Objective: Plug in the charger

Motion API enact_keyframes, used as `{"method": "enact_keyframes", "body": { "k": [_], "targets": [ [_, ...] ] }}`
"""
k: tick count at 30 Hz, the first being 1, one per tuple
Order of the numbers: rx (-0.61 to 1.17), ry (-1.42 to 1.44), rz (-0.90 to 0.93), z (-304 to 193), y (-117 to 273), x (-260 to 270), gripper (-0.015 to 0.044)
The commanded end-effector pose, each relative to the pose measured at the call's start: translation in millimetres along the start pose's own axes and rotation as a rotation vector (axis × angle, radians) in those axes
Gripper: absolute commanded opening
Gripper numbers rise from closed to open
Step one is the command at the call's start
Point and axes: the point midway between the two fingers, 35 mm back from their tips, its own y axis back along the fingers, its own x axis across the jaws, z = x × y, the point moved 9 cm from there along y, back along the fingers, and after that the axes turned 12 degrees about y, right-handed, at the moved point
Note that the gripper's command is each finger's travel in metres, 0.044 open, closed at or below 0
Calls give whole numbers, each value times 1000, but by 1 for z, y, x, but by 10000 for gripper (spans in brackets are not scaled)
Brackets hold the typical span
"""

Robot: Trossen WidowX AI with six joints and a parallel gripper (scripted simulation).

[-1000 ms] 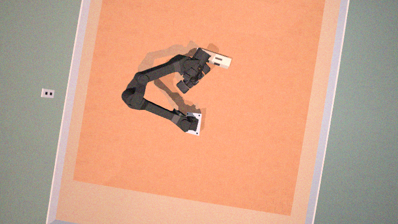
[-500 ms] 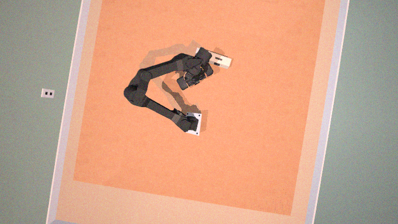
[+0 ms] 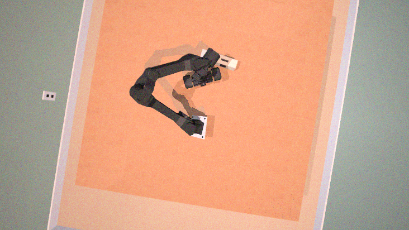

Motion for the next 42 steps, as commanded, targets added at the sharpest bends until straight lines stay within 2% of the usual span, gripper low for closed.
{"method": "enact_keyframes", "body": {
  "k": [1,29,42],
  "targets": [
    [-8,-49,-2,2,0,-4,0],
    [2,-486,25,2,-13,-23,0],
    [3,-507,26,9,-12,-32,0]
  ]
}}
